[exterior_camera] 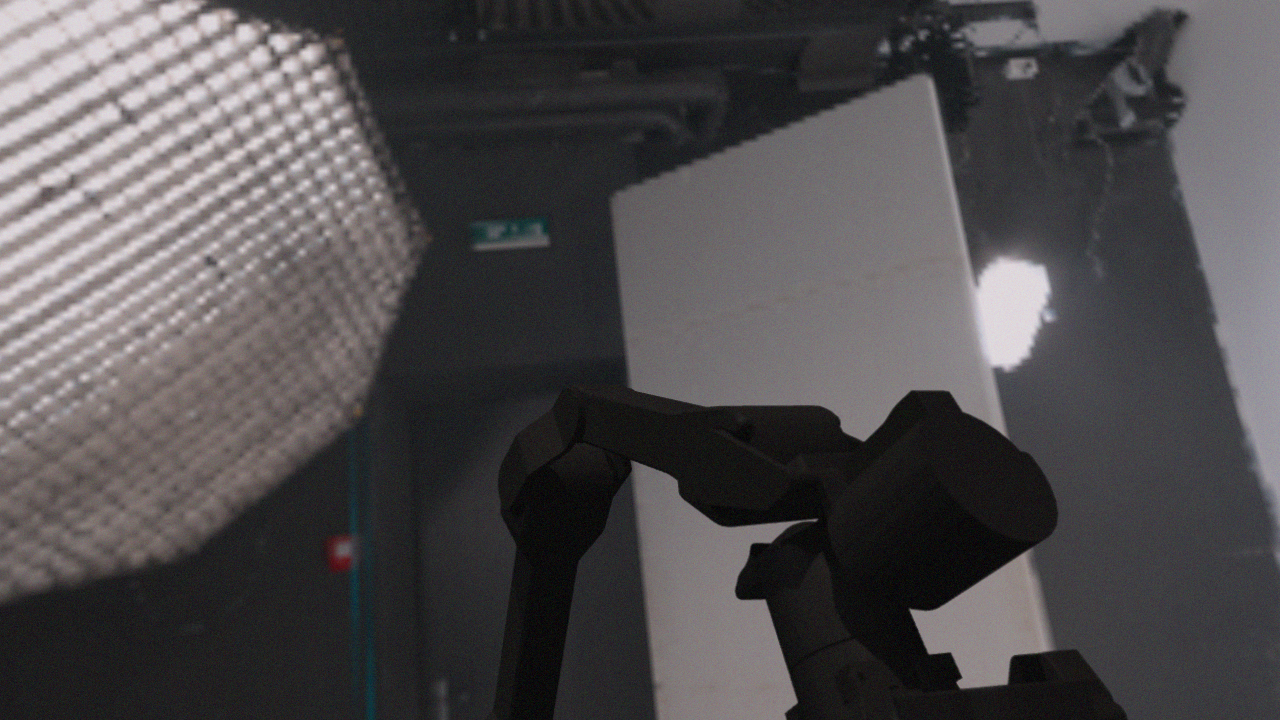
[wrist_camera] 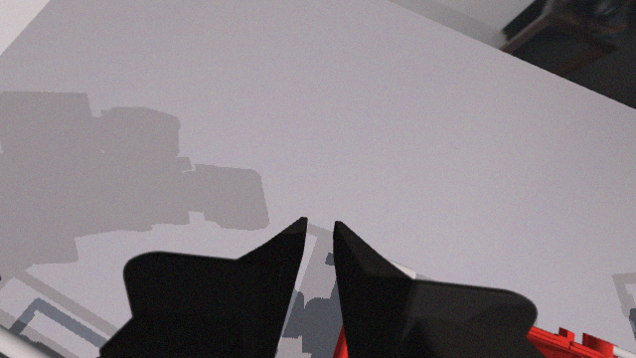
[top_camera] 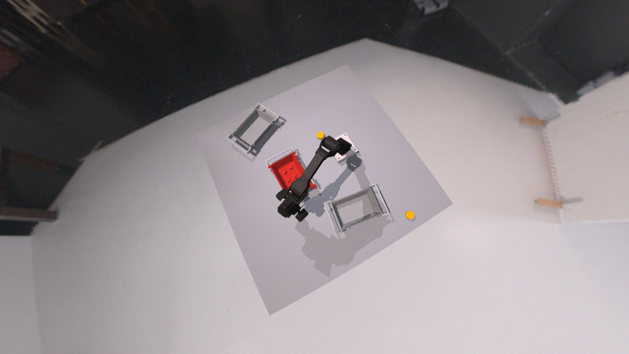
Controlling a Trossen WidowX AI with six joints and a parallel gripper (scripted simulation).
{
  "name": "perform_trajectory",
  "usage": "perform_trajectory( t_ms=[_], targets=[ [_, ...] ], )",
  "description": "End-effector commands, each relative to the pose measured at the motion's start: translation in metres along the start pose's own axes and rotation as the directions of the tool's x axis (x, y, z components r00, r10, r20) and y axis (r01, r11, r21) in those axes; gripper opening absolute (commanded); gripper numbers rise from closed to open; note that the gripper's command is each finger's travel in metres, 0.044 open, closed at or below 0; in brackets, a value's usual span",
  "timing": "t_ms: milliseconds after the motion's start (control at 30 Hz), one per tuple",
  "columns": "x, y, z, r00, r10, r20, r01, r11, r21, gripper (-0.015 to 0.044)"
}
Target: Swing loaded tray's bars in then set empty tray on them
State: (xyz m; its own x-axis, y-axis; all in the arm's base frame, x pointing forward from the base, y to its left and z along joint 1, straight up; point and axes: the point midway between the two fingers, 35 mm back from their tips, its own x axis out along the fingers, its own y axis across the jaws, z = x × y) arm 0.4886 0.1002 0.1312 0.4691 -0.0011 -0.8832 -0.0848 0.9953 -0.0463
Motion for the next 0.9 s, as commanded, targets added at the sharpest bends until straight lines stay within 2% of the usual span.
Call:
perform_trajectory(
  t_ms=[0,300,567,667,867],
  targets=[
    [0.005,-0.07,-0.017,0.995,-0.047,-0.092,0.049,0.998,0.027,0.0085],
    [-0.006,-0.208,-0.076,0.957,-0.073,-0.28,0.105,0.99,0.099,0.0085],
    [-0.038,-0.308,-0.16,0.907,-0.003,-0.42,0.097,0.974,0.202,0.0085],
    [-0.046,-0.322,-0.176,0.899,0.017,-0.438,0.091,0.97,0.225,0.0085],
    [-0.046,-0.322,-0.177,0.899,0.018,-0.438,0.091,0.97,0.225,0.0085]
  ],
)
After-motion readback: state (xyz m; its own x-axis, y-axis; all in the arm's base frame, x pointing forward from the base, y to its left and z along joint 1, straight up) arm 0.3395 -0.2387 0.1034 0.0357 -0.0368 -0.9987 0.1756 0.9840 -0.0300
